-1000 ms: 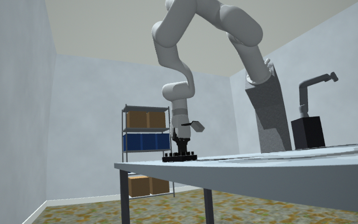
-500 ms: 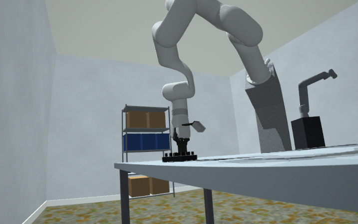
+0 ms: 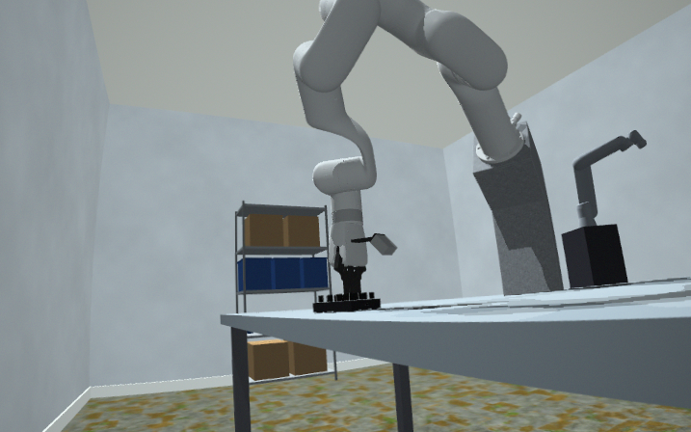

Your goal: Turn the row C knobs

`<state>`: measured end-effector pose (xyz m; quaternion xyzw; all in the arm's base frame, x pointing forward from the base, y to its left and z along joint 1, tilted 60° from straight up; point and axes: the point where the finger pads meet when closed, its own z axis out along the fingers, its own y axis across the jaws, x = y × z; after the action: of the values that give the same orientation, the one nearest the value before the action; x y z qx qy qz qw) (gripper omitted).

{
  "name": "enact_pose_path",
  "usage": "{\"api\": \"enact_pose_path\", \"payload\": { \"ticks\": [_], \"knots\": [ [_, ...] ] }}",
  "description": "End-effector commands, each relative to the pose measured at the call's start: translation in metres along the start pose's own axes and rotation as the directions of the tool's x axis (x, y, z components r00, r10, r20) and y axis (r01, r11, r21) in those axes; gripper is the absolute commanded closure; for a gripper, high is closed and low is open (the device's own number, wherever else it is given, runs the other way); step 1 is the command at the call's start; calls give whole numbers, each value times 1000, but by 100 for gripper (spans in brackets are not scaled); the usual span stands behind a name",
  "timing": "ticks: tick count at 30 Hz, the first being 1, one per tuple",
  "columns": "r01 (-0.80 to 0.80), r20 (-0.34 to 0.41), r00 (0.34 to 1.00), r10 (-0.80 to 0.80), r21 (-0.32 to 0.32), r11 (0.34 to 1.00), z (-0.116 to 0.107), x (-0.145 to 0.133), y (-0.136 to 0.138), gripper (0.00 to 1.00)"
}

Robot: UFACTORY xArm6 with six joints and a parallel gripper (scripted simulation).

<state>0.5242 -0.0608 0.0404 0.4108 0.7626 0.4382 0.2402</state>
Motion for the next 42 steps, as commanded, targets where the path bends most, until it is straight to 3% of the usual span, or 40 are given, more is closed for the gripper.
{"api": "enact_pose_path", "payload": {
  "ticks": [1, 25, 42],
  "knots": [
    [0, 2, 1000, 0, 0, 1000, -1, -1, 0, 81],
    [0, 2, 1000, 0, 0, 1000, -2, -1, 0, 81],
    [0, 2, 1000, 0, 0, 1000, -34, -1, 0, 81]
  ]
}}
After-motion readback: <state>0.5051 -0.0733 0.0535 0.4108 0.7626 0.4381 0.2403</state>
